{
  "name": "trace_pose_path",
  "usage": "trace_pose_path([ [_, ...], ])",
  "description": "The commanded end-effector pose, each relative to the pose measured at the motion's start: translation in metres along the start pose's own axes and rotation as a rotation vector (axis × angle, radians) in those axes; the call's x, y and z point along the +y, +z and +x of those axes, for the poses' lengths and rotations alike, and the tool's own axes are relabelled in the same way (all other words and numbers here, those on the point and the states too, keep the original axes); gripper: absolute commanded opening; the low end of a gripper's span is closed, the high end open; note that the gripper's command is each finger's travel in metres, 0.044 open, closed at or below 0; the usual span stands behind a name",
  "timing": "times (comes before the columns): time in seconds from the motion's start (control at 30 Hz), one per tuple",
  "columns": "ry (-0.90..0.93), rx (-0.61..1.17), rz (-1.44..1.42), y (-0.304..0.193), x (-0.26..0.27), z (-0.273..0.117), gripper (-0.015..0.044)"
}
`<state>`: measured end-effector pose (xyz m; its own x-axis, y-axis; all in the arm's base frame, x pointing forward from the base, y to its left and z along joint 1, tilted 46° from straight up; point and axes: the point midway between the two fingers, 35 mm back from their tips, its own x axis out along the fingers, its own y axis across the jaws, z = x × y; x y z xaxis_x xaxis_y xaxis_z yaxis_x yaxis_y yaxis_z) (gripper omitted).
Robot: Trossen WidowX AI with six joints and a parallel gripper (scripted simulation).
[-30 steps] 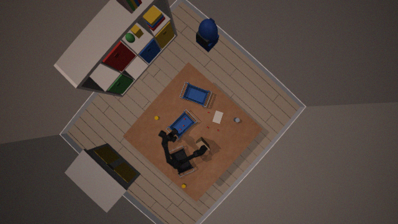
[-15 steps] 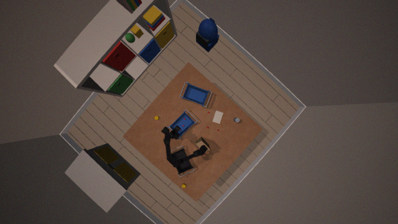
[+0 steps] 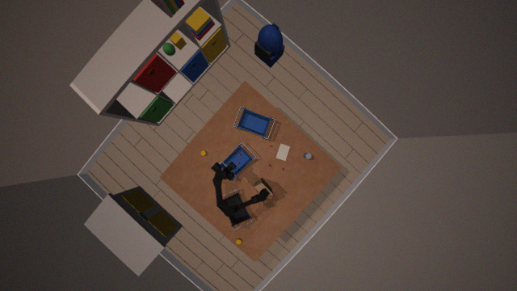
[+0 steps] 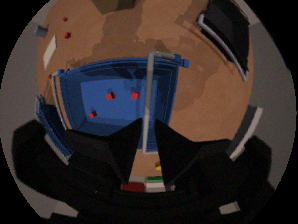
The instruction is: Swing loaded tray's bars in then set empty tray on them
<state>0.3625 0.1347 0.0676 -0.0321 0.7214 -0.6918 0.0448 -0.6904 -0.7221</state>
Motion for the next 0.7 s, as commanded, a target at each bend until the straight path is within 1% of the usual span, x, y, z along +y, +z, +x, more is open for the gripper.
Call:
trace_pose_path([
  [0.0, -0.005, 0.013, -0.012, -0.0009, -0.0049, -0.0134, 0.009],
  [0.07, 0.0, 0.009, -0.002, -0.0013, -0.0008, -0.0071, 0.009],
  [0.67, 0.0, 0.009, -0.002, -0.0013, -0.0008, -0.0071, 0.009],
])
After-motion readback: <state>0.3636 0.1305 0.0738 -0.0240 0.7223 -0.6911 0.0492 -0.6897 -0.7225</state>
